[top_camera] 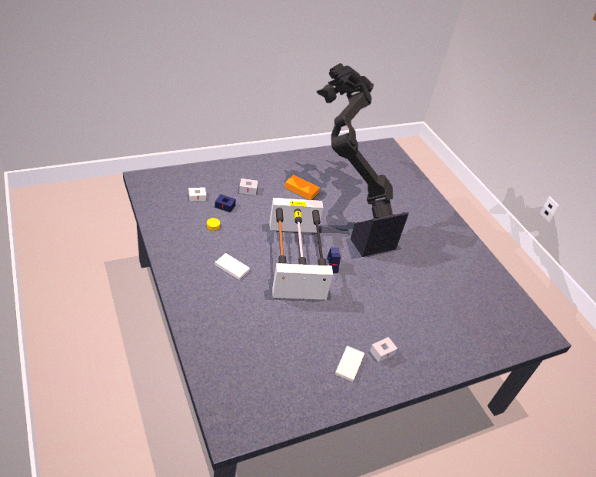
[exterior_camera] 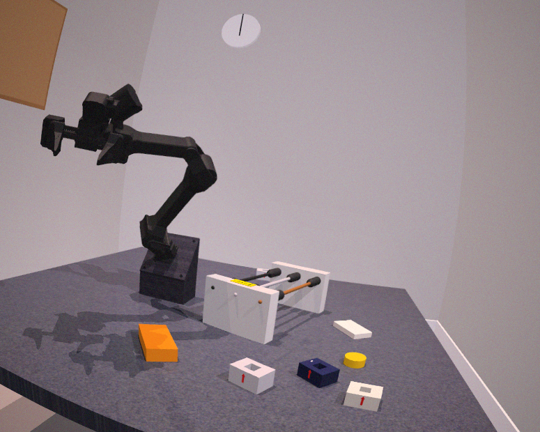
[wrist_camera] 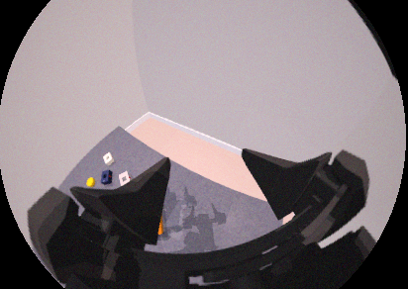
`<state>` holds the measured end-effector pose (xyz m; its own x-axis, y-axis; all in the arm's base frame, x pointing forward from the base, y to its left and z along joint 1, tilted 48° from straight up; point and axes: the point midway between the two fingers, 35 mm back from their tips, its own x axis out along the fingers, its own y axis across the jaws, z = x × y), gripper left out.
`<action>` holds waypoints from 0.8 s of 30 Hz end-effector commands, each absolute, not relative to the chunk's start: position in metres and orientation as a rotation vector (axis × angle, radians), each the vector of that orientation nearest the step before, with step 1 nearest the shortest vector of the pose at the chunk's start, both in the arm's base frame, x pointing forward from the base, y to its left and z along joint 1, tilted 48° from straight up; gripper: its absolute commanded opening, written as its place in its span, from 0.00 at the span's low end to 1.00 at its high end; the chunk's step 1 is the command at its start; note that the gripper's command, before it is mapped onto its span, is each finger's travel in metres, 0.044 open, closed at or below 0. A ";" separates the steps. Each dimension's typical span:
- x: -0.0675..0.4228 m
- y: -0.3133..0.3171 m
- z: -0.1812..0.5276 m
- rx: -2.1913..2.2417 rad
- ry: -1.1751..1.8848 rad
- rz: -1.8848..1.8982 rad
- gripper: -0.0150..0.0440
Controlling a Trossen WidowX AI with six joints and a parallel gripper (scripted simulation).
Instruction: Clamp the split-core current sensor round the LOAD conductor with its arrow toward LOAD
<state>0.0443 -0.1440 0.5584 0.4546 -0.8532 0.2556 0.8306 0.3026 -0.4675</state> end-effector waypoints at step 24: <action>0.117 -0.176 0.527 -0.319 -0.484 -0.612 1.00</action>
<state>0.0989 -0.1685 0.5402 0.6942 -0.4963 0.5213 0.6656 0.7183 -0.2026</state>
